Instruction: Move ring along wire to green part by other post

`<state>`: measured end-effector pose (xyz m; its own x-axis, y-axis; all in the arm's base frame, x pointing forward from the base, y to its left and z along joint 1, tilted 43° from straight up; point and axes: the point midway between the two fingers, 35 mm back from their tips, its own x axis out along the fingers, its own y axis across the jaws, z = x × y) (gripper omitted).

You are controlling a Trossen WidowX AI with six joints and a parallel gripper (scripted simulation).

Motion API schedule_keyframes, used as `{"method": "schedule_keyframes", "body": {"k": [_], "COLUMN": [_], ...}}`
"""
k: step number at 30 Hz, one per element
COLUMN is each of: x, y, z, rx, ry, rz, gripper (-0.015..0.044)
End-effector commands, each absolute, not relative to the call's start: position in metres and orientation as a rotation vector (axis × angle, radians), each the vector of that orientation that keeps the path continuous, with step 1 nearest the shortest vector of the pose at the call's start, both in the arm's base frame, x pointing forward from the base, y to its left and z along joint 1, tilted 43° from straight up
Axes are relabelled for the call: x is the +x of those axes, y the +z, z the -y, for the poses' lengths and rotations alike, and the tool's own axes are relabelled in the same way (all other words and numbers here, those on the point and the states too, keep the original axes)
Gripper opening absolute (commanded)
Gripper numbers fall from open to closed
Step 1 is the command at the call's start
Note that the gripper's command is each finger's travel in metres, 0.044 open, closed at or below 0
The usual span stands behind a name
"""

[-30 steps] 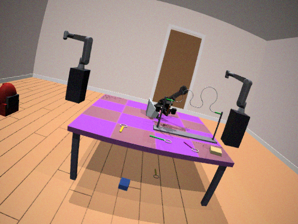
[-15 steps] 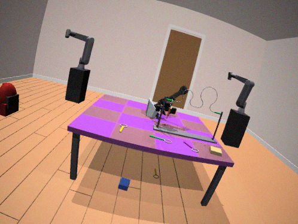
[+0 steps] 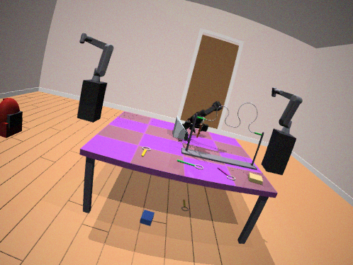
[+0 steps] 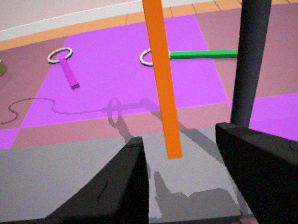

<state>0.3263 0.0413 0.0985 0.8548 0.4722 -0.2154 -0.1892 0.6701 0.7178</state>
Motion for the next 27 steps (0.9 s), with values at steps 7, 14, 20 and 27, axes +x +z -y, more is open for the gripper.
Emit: {"method": "schedule_keyframes", "body": {"k": [7, 14, 20, 27], "x": [0.32, 0.32, 0.32, 0.287], "y": [0.098, 0.098, 0.098, 0.108], "z": [-0.04, -0.04, -0.04, -0.02], "rx": [0.746, 0.746, 0.746, 0.75], "ry": [0.389, 0.389, 0.389, 0.382], "rz": [-0.412, -0.412, -0.412, -0.412], "gripper": [0.016, 0.016, 0.016, 0.0344]}}
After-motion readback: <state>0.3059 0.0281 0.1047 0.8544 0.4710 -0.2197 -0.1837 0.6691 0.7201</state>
